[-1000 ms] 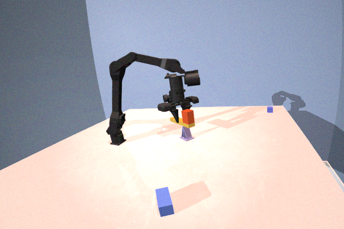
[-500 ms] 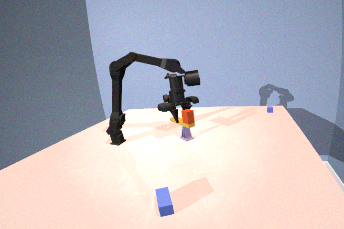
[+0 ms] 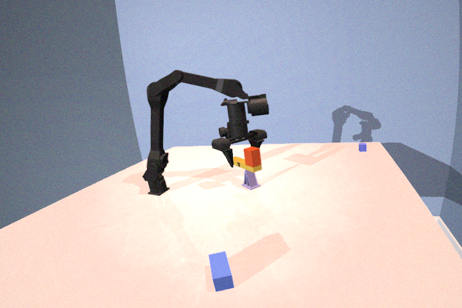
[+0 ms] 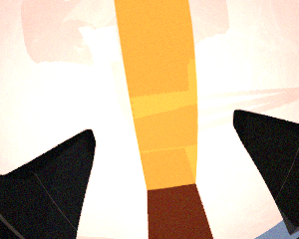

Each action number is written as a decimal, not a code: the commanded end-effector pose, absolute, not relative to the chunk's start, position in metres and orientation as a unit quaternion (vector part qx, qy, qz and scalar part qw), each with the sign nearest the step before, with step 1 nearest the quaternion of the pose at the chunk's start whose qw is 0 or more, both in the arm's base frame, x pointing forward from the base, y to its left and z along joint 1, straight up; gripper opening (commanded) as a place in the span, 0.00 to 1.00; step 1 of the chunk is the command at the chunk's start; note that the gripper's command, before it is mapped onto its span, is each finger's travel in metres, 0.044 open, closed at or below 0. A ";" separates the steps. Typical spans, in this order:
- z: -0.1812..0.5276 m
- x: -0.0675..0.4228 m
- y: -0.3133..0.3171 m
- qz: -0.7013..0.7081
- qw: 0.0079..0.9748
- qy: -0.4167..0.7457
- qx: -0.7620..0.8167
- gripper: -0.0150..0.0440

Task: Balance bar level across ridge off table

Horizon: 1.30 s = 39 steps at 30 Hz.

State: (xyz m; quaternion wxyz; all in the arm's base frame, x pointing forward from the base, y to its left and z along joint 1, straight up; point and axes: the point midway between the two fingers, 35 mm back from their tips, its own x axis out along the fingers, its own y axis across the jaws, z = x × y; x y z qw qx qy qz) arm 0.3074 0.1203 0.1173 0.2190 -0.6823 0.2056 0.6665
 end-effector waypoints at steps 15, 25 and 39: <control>0.217 0.304 0.119 0.660 0.224 0.200 -0.688 1.00; 0.217 0.304 0.119 0.660 0.224 0.200 -0.688 1.00; 0.217 0.304 0.119 0.660 0.224 0.200 -0.688 1.00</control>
